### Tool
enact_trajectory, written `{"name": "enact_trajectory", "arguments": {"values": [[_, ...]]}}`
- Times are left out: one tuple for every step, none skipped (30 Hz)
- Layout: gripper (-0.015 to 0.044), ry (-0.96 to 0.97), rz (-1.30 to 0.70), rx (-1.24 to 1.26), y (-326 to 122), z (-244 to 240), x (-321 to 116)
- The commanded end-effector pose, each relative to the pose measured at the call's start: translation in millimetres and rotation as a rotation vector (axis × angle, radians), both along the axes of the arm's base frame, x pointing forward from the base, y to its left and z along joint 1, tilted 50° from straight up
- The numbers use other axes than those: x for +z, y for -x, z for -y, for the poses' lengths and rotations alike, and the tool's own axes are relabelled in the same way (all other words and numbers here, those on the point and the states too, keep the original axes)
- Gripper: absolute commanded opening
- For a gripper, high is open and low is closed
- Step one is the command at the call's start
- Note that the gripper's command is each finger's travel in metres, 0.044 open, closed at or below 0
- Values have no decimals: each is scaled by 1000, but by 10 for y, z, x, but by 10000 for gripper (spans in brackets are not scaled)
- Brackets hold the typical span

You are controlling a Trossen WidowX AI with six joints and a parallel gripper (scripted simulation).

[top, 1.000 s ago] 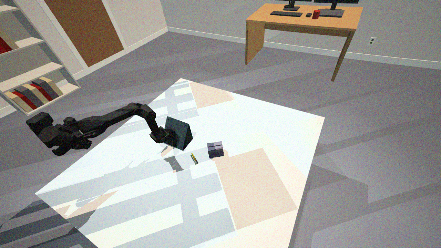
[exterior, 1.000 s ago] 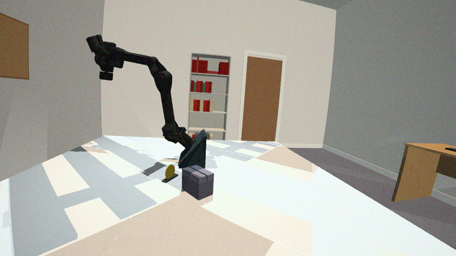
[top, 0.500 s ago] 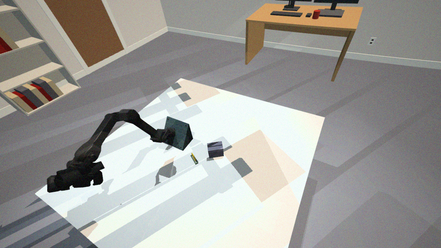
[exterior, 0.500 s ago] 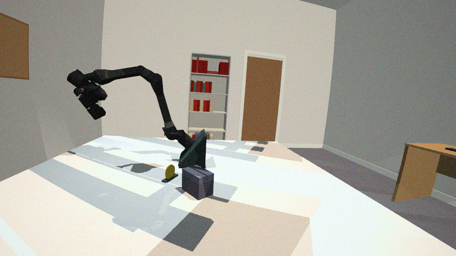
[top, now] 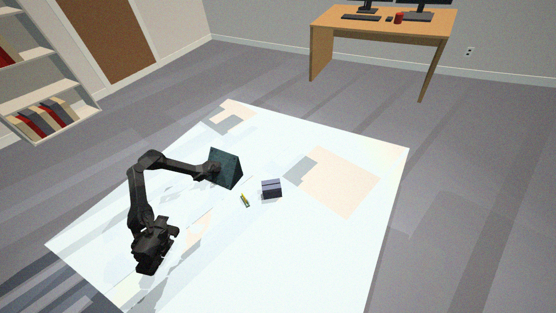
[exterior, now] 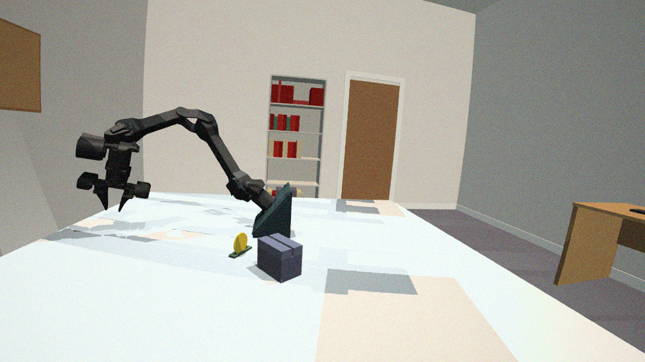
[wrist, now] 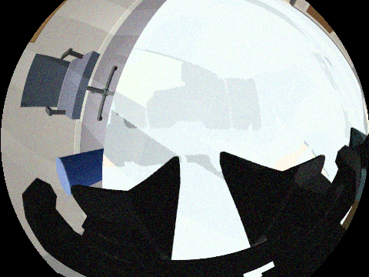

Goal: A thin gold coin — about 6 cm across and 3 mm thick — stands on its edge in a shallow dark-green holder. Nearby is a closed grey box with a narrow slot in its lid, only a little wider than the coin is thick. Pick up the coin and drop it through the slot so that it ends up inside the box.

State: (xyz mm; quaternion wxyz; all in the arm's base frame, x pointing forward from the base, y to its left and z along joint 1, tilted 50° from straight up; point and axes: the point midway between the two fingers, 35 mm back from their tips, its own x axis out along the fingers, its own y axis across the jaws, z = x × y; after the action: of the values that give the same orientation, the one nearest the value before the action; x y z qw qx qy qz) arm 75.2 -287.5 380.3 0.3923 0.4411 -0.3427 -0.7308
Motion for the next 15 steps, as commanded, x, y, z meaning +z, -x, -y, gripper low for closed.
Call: {"name": "enact_trajectory", "arguments": {"values": [[161,-150,-145,185,-507,-77,-425],[161,-187,-186,235,-638,-121,-536],[161,-222,-229,286,-764,-175,-645],[161,-257,-273,336,-884,-237,-754],[161,-292,-324,389,-1005,-316,-872],[161,-327,-377,444,-1119,-406,-991],[161,-360,-432,498,-1225,-504,-1107],[161,-392,-489,551,-1321,-608,-1222],[161,-421,-547,603,-1408,-719,-1333],[161,-449,-607,655,-1484,-834,-1441],[161,-475,-669,705,-1550,-953,-1547],[161,-499,-731,755,-1606,-1075,-1649],[161,-522,-796,803,-1651,-1199,-1747],[161,-542,-862,850,-1687,-1324,-1842],[161,-562,-935,899,-1714,-1459,-1940]]}}
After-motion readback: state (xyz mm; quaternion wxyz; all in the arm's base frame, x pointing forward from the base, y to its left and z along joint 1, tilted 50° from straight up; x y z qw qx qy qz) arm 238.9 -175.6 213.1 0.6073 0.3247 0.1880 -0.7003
